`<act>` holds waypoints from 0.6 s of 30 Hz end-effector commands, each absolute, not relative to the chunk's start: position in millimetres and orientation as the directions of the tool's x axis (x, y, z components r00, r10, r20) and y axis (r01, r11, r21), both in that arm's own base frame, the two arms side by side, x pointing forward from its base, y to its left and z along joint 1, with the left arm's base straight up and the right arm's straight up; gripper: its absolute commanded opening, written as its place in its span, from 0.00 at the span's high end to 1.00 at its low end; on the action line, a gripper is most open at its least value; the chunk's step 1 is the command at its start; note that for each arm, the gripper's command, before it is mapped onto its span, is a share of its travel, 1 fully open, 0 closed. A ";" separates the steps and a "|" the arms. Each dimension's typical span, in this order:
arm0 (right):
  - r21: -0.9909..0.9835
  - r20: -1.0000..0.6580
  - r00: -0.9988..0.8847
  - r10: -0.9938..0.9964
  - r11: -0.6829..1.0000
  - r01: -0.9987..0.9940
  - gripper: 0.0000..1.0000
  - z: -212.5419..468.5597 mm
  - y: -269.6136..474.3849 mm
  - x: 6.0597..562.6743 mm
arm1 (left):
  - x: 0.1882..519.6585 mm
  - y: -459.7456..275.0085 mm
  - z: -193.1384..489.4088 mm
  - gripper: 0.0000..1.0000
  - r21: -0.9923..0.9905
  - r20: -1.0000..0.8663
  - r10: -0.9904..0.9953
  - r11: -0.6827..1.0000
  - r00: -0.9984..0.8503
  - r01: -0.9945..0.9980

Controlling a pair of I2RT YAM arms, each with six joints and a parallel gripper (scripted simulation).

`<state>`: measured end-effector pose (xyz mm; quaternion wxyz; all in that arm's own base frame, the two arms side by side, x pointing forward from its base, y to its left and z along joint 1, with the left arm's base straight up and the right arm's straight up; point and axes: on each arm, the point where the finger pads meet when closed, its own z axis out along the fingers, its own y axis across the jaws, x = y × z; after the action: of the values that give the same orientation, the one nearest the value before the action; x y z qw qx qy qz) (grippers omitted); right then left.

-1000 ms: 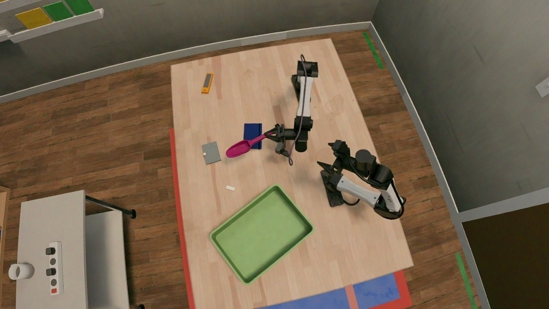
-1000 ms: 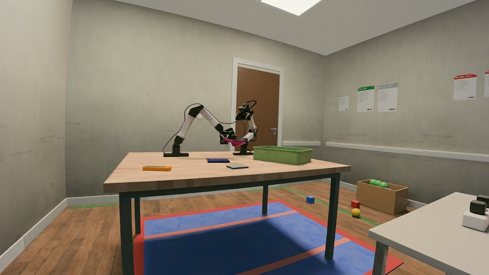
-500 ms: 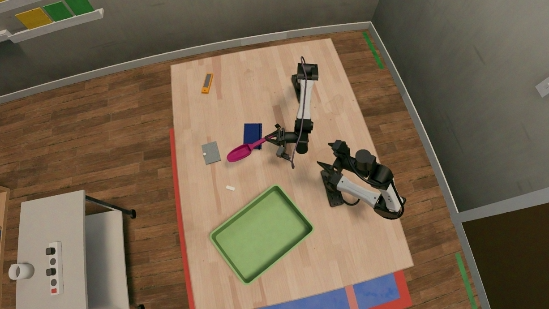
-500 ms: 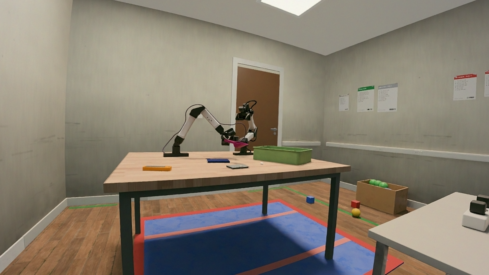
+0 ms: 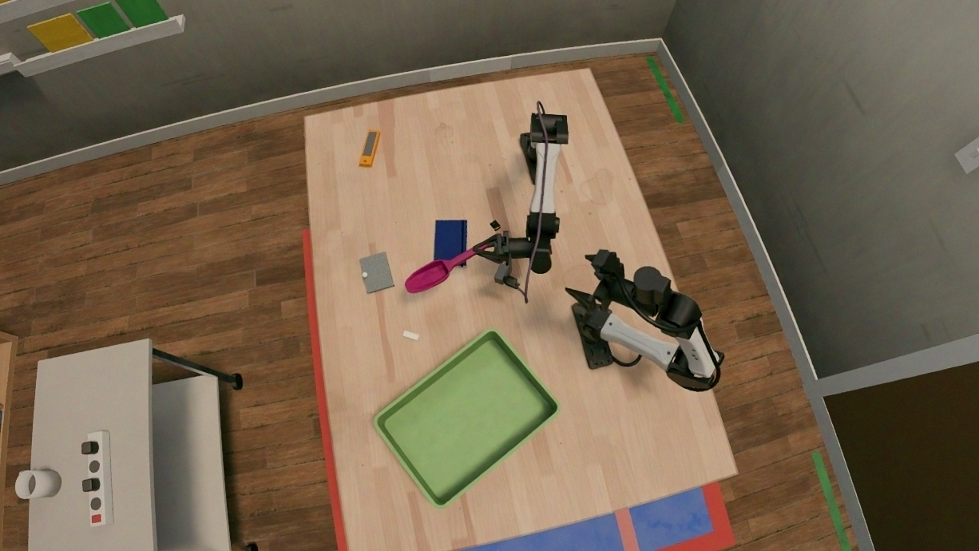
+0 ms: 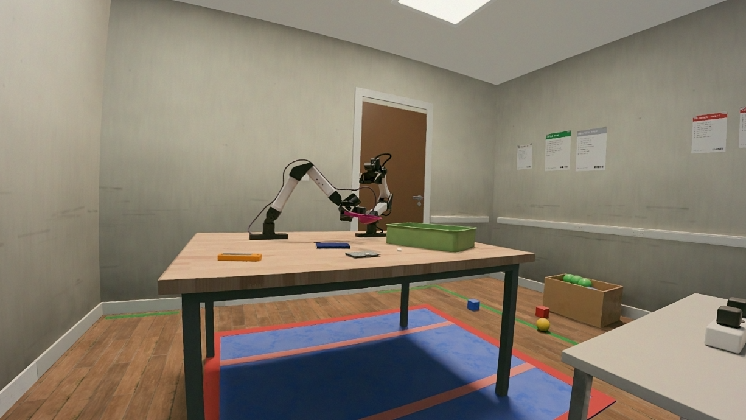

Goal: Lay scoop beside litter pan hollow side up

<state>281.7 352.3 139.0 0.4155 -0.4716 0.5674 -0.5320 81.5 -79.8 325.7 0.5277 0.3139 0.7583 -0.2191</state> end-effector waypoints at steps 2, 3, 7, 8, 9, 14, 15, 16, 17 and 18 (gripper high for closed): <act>-0.999 -0.019 -0.200 -0.980 0.027 -0.037 0.89 150.5 362.9 284.1 | 80.7 -78.6 328.4 0.00 -0.002 -0.941 0.238 0.707 -0.241 0.707; -0.999 -0.019 -0.200 -0.980 0.027 -0.037 0.89 150.5 362.9 284.1 | 80.7 -78.6 328.4 0.00 -0.002 -0.941 0.238 0.707 -0.241 0.707; -0.999 -0.016 -0.197 -0.980 0.023 -0.034 0.89 151.2 361.9 282.4 | 80.7 -78.6 328.4 0.00 -0.002 -0.941 0.238 0.707 -0.241 0.707; -0.999 -0.026 -0.197 -0.980 0.033 -0.031 0.89 156.0 360.8 282.0 | 80.7 -78.6 328.4 0.00 -0.002 -0.941 0.238 0.707 -0.241 0.707; -0.999 -0.020 -0.197 -0.980 0.027 -0.031 0.89 154.2 360.3 281.8 | 80.7 -78.6 328.4 0.00 -0.002 -0.941 0.238 0.707 -0.241 0.707; -0.999 0.000 -0.198 -0.980 0.007 -0.033 0.89 147.9 358.1 281.5 | 80.7 -78.6 328.4 0.00 -0.002 -0.941 0.238 0.707 -0.241 0.707; -0.999 0.002 -0.198 -0.980 0.004 -0.032 0.89 147.4 357.9 281.2 | 80.7 -78.6 328.4 0.00 -0.002 -0.941 0.238 0.707 -0.241 0.707; -0.999 0.004 -0.197 -0.980 0.002 -0.032 0.89 146.9 357.6 280.9 | 80.7 -78.6 328.4 0.00 -0.002 -0.941 0.238 0.707 -0.241 0.707; -0.999 0.006 -0.197 -0.980 0.000 -0.032 0.89 146.5 357.2 280.6 | 80.7 -78.6 328.4 0.00 -0.002 -0.941 0.238 0.707 -0.241 0.707; -0.999 0.008 -0.197 -0.980 -0.002 -0.032 0.89 146.1 356.9 280.3 | 80.7 -78.6 328.4 0.00 -0.002 -0.941 0.238 0.707 -0.241 0.707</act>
<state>282.7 356.3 141.7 0.4207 -0.4698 0.5610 -0.5362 81.5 -79.8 325.7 0.5277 0.3139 0.7583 -0.2191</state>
